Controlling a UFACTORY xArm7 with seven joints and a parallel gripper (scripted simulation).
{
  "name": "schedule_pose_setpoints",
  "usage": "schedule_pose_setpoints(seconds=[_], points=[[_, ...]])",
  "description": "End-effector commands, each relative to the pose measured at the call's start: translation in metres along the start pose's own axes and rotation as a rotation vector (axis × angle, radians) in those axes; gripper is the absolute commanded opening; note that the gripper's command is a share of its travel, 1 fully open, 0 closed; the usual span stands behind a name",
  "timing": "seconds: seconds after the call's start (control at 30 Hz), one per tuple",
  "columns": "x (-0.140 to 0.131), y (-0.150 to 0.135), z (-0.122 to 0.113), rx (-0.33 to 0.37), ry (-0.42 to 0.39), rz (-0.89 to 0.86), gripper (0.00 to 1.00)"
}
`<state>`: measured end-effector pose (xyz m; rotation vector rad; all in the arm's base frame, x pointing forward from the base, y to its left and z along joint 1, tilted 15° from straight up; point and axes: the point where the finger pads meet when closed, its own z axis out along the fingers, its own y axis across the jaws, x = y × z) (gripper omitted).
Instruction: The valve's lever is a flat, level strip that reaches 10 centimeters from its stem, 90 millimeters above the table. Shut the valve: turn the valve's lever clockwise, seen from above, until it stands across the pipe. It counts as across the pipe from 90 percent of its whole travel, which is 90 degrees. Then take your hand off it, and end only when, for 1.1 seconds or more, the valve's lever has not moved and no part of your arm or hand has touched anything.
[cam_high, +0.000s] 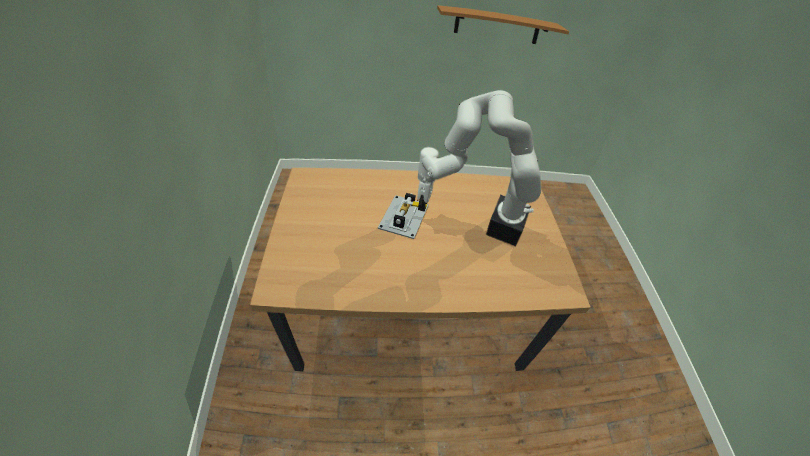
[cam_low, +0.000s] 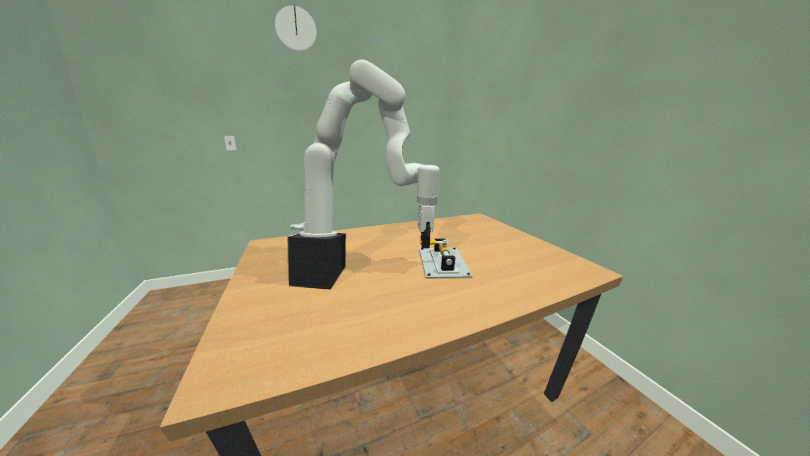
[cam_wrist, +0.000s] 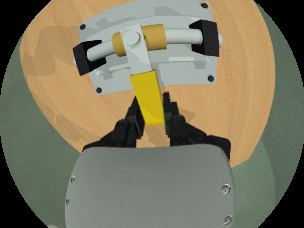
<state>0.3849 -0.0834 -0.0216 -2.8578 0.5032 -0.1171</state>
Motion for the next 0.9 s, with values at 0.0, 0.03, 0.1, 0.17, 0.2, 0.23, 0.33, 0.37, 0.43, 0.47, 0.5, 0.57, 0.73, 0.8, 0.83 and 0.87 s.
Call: schedule_pose_setpoints(seconds=[0.0, 0.03, 0.1, 0.17, 0.2, 0.23, 0.33, 0.37, 0.43, 0.47, 0.5, 0.57, 0.73, 0.8, 0.83, 0.87], points=[[0.0014, -0.0048, -0.0012, 0.005, 0.002, 0.014, 0.0], [0.0014, -0.0048, -0.0012, 0.005, 0.002, 0.014, 0.0], [0.0014, -0.0048, -0.0012, 0.005, 0.002, 0.014, 0.0], [0.0014, -0.0048, -0.0012, 0.005, 0.002, 0.014, 0.0], [0.0014, -0.0048, -0.0012, 0.005, 0.002, 0.014, 0.0], [0.0014, -0.0048, -0.0012, 0.005, 0.002, 0.014, 0.0], [0.0014, -0.0048, -0.0012, 0.005, 0.002, 0.014, 0.68], [0.0014, -0.0048, -0.0012, 0.005, 0.002, 0.014, 0.68], [0.0014, -0.0048, -0.0012, 0.005, 0.002, 0.014, 0.68], [0.0014, -0.0048, -0.0012, 0.005, 0.002, 0.014, 0.68], [0.0014, -0.0048, -0.0012, 0.005, 0.002, 0.014, 0.68], [0.0014, -0.0048, -0.0012, 0.005, 0.002, 0.014, 0.68], [0.0014, -0.0048, -0.0012, 0.005, 0.002, 0.014, 0.68], [0.0014, -0.0048, -0.0012, 0.005, 0.002, 0.014, 0.68], [0.0014, -0.0048, -0.0012, 0.005, 0.002, 0.014, 0.68], [0.0014, -0.0048, -0.0012, 0.005, 0.002, 0.014, 0.68]])
